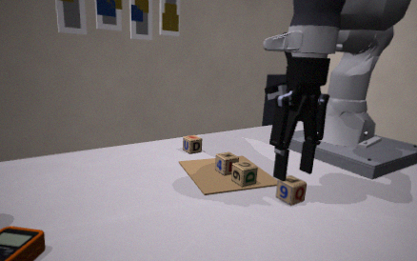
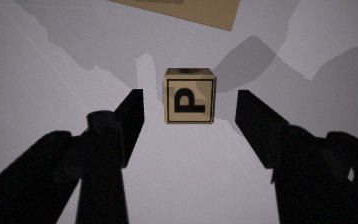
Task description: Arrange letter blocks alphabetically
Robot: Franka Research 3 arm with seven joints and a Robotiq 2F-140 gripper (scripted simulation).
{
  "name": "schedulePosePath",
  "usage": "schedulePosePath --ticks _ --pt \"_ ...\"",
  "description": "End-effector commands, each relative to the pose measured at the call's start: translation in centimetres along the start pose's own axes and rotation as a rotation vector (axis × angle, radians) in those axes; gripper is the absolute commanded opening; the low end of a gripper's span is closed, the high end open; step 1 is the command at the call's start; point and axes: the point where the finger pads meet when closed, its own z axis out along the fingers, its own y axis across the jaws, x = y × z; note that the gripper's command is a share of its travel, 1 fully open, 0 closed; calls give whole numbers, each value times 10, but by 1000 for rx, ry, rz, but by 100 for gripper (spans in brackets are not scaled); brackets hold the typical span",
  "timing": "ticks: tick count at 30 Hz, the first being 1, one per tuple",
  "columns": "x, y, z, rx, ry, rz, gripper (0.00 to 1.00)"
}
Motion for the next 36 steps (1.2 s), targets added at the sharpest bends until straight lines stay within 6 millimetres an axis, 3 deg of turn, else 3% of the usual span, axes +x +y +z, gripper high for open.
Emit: schedulePosePath --ticks 1,24,36 --pt "-1 -1 0 2 -1 -6 55" --pt "-1 -1 49 2 -1 -6 55" --pt "-1 -1 52 2 -1 -6 55"
